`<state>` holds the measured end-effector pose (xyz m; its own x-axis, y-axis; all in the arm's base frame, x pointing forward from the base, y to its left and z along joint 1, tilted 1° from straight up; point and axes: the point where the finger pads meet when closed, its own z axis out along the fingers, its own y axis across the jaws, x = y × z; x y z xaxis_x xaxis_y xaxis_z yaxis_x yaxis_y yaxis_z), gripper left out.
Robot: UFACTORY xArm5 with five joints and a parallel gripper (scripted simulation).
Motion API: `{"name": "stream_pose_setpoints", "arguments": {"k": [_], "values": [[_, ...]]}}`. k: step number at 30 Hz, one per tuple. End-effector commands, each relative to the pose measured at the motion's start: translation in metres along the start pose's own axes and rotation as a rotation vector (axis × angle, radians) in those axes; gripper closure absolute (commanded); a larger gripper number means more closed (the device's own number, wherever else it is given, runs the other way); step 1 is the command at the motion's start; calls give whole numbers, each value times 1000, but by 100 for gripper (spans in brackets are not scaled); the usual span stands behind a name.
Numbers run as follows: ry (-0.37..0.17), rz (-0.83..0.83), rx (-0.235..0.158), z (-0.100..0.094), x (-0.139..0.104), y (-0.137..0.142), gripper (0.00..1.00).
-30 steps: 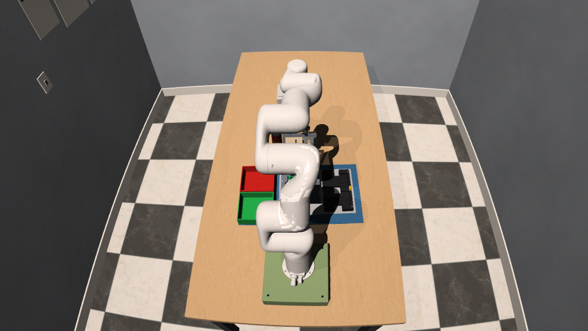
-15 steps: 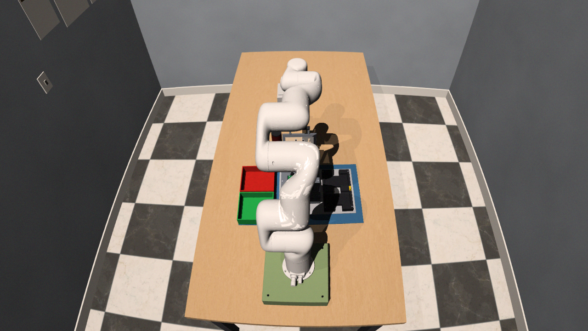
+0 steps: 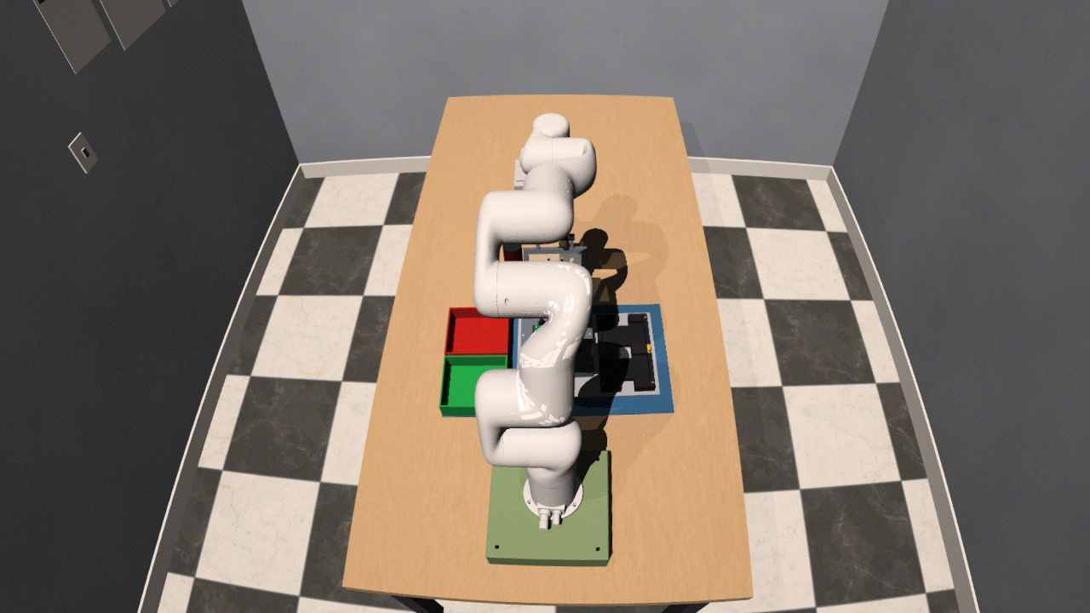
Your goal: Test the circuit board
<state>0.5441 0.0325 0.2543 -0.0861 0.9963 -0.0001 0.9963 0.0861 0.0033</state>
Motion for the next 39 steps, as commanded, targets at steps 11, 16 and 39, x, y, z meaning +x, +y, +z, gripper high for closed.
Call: {"name": "stream_pose_setpoints", "arguments": {"k": [11, 16, 39], "values": [[0, 0, -5, 0, 0, 1, 48], [0, 0, -5, 3, 0, 1, 48], [0, 0, -5, 40, 0, 2, 48]]}}
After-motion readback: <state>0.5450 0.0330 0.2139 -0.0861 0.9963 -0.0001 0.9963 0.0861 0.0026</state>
